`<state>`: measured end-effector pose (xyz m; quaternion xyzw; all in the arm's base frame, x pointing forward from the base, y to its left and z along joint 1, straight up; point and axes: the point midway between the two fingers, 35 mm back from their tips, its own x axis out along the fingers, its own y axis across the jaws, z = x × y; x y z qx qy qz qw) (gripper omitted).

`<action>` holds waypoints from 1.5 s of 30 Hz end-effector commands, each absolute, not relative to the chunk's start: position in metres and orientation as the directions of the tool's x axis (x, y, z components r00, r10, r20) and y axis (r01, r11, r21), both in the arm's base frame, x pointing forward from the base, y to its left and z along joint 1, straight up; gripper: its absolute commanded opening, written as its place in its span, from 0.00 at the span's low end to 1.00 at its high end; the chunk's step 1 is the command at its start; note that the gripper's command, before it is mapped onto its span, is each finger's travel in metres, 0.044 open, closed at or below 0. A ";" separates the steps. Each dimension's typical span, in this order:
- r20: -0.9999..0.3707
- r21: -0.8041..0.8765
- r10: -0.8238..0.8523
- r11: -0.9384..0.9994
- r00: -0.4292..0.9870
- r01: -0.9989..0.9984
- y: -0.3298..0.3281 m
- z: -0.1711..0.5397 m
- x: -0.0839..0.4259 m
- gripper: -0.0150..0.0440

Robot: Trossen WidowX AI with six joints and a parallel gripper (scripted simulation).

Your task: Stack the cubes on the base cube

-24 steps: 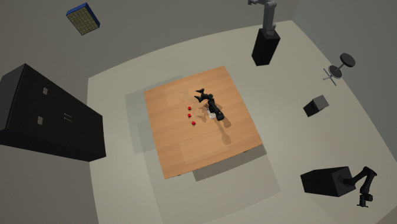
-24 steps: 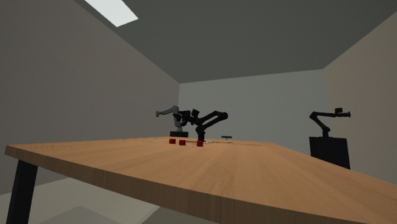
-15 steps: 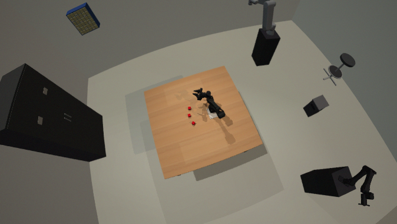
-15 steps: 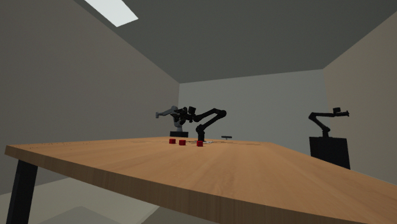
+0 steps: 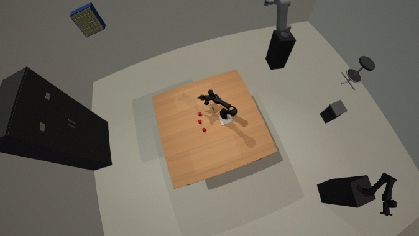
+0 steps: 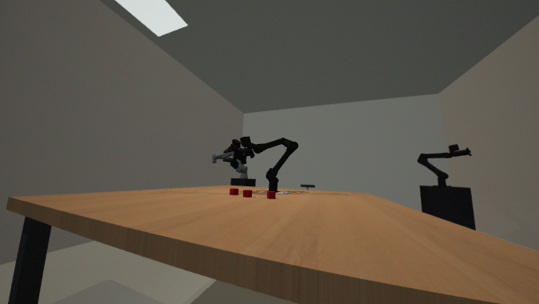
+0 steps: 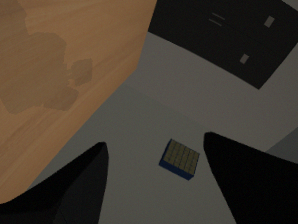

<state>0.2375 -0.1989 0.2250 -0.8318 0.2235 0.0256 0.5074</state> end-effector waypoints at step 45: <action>-1.000 -0.027 -0.008 0.234 0.025 -0.972 -0.092 0.117 0.294 0.70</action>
